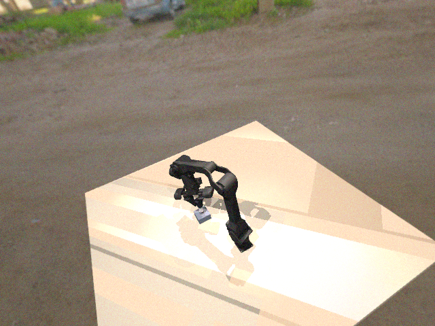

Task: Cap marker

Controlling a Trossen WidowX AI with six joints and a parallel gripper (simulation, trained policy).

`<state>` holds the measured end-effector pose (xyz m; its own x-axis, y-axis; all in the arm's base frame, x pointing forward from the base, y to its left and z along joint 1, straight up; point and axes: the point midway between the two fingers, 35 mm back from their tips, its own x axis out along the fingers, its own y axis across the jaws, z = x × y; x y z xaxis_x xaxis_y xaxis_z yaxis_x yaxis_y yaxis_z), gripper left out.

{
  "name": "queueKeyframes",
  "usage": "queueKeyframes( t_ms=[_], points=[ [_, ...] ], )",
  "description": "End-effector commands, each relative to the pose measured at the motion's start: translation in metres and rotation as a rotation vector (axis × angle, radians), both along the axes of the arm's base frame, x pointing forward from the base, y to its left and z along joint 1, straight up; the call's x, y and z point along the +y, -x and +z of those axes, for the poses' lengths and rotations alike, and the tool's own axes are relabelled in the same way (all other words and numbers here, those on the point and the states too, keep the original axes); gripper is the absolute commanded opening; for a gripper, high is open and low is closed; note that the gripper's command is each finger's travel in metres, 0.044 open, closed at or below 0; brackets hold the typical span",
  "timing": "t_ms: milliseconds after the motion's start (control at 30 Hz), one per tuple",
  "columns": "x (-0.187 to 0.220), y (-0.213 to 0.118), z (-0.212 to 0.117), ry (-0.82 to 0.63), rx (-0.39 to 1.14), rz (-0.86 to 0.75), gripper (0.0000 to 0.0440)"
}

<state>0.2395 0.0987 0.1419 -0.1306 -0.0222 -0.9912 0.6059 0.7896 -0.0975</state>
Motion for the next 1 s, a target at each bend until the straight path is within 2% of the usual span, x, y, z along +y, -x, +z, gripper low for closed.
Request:
queueKeyframes(
  t_ms=[0, 633, 733, 967],
  points=[
    [-0.001, 0.002, -0.010, 0.009, 0.013, 0.004, 0.0000],
    [-0.004, 0.006, -0.055, 0.001, 0.040, 0.078, 0.0007],
    [-0.005, 0.006, -0.057, 0.006, 0.043, 0.081, 0.0086],
    [-0.006, 0.010, -0.060, 0.006, 0.058, 0.088, 0.0122]
  ],
)
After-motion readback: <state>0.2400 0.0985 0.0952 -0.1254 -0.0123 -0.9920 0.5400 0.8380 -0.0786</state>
